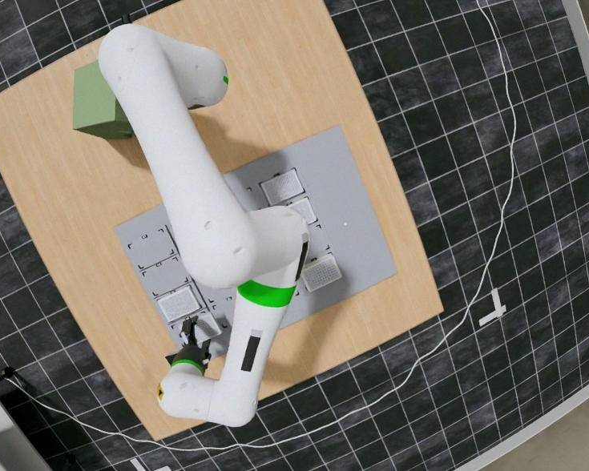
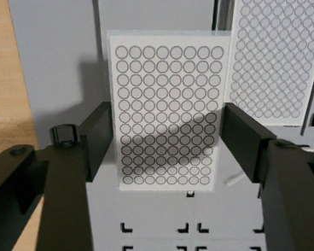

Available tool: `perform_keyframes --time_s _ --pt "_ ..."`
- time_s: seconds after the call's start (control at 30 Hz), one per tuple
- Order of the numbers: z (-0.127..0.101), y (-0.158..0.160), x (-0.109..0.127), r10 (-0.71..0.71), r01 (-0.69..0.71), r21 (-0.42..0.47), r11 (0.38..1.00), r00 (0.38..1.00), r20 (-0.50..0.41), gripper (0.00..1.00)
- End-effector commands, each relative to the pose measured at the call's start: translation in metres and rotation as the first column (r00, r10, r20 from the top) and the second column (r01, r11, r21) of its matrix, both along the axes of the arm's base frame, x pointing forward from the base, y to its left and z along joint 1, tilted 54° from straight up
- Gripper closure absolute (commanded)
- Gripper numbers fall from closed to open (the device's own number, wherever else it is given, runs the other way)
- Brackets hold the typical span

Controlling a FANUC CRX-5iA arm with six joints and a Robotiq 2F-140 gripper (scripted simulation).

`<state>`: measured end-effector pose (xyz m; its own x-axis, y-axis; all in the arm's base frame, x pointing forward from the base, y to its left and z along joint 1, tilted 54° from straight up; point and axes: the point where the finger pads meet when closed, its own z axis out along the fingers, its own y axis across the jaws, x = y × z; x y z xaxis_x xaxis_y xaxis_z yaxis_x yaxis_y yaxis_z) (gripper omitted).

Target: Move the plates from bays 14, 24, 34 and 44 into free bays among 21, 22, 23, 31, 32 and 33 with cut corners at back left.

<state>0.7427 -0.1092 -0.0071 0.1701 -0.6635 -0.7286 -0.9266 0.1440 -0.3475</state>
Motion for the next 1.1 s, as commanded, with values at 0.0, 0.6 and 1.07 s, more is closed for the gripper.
perform_keyframes --time_s 0.0,0.6,1.07 --pt "0.006 0.004 -0.003 -0.002 0.002 -0.002 1.000 1.000 0.001 0.90" --pt "0.033 0.033 -0.018 -0.002 0.002 -0.002 1.000 1.000 0.001 0.90" --pt "0.053 0.054 -0.030 -0.002 0.002 -0.001 1.000 1.000 0.001 0.90"
